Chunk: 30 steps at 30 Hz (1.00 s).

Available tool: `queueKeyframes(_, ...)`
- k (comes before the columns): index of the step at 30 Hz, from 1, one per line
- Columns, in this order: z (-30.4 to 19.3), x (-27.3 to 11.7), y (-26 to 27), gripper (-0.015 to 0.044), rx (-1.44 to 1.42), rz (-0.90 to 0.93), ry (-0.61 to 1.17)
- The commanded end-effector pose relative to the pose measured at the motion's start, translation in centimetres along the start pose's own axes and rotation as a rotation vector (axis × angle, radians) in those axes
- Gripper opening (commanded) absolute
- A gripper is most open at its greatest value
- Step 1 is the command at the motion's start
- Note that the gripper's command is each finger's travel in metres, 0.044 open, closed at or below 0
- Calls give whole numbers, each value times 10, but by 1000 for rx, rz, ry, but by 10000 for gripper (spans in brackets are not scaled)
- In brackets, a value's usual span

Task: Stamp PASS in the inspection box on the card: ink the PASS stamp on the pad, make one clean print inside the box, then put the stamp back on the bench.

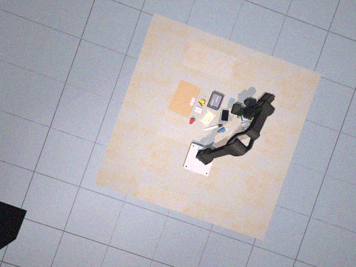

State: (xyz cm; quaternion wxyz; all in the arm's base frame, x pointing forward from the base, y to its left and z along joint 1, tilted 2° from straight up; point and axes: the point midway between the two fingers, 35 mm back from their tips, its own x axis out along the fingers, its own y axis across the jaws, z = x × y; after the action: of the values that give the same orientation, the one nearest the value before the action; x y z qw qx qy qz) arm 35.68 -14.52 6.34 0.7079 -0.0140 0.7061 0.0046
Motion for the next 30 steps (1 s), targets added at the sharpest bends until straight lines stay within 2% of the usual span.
queueKeyframes(1, 0, -3, 0, 0, 0, 0, 1)
queueKeyframes(18, -1, -11, 2, 0, 0, 1, 1)
queueKeyframes(30, -19, -12, 70, 0, 0, 7, 2)
